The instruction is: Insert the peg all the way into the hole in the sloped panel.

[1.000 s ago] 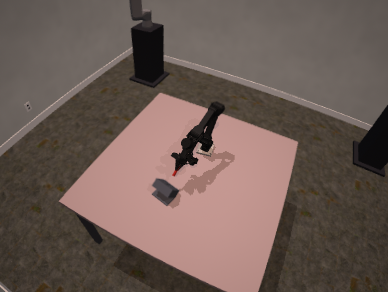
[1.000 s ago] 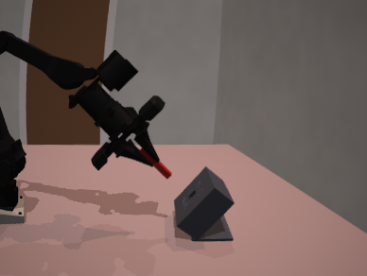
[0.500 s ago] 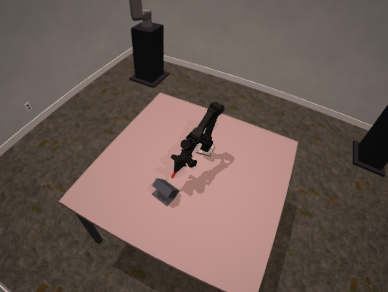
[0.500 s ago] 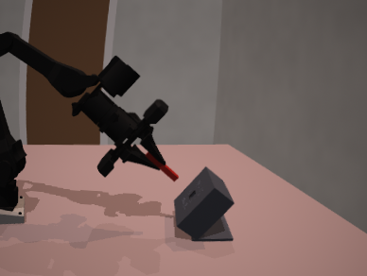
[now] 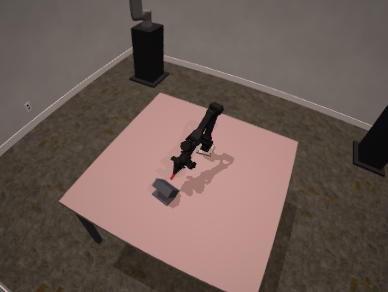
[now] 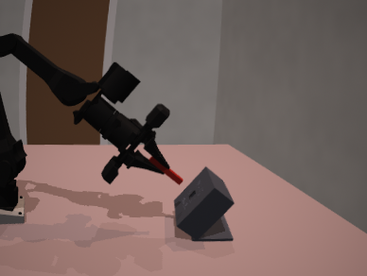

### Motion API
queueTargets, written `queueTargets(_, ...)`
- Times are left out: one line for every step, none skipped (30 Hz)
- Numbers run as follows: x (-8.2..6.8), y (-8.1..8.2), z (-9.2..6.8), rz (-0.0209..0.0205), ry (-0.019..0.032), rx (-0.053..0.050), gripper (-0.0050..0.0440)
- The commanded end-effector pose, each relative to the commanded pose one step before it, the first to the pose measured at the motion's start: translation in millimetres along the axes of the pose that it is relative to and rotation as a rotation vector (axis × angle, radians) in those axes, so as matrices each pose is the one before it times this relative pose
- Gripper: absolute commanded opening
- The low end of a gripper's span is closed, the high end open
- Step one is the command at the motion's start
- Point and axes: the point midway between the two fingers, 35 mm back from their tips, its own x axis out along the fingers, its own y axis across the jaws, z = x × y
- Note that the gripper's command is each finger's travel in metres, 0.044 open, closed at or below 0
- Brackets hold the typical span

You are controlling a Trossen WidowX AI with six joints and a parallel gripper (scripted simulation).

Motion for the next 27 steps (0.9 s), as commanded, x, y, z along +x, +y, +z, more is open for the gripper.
queueTargets(1.82,-1.39,-0.18,-0.01772,0.00156,-0.0132,0.0)
queueTargets(0.48,0.34,-0.01,-0.00218,-0.00011,-0.0024,0.0)
queueTargets(0.59,0.48,-0.02,-0.00265,-0.00013,-0.0029,0.0)
queueTargets(0.63,0.63,-0.03,-0.00282,-0.00013,-0.0031,0.0)
queueTargets(0.49,0.64,-0.03,-0.00218,-0.00009,-0.0024,0.0)
queueTargets(0.0,0.0,0.0,0.0,0.0,0.0,0.0)
queueTargets(0.0,0.0,0.0,0.0,0.0,0.0,0.0)
queueTargets(0.26,0.46,-0.01,-0.00131,-0.00005,-0.0015,0.0)
queueTargets(0.1,0.23,0.0,-0.00054,-0.00002,-0.0006,0.0)
queueTargets(0.02,0.1,0.0,-0.00003,0.0,0.0,0.0)
queueTargets(0.0,0.04,0.0,0.0,0.0,0.0,0.0)
queueTargets(0.01,0.06,0.0,0.0,0.0,0.0,0.0)
queueTargets(0.02,0.05,0.0,0.0,0.0,0.0,0.0)
queueTargets(0.42,-0.12,0.02,-0.00002,0.0,0.0,0.0)
queueTargets(0.83,-0.2,0.03,-0.00004,0.0,0.0,0.0)
queueTargets(1.26,-0.23,0.05,-0.00005,0.0,0.0,0.0)
queueTargets(1.68,-0.23,0.06,-0.00007,0.0,0.0,0.0)
queueTargets(2.1,-0.21,0.06,-0.00008,0.0,0.0,0.0)
queueTargets(2.25,-0.11,0.06,-0.00009,0.0,0.0,0.0)
queueTargets(1.95,0.04,0.03,-0.00007,0.0,0.0,0.0)
queueTargets(1.72,0.14,0.02,-0.00006,0.0,0.0,0.0)
queueTargets(1.63,0.17,0.0,-0.00005,0.0,0.0,0.0)
queueTargets(0.0,0.0,0.0,0.0,0.0,0.0,0.0)
queueTargets(0.0,0.0,0.0,0.0,0.0,0.0,0.0)
queueTargets(1.76,0.13,-0.01,-0.00006,0.0,0.0,0.0)
queueTargets(2.13,0.2,-0.02,-0.00007,0.0,0.0,0.0)
queueTargets(2.08,0.2,-0.03,-0.00007,0.0,0.0,0.0)
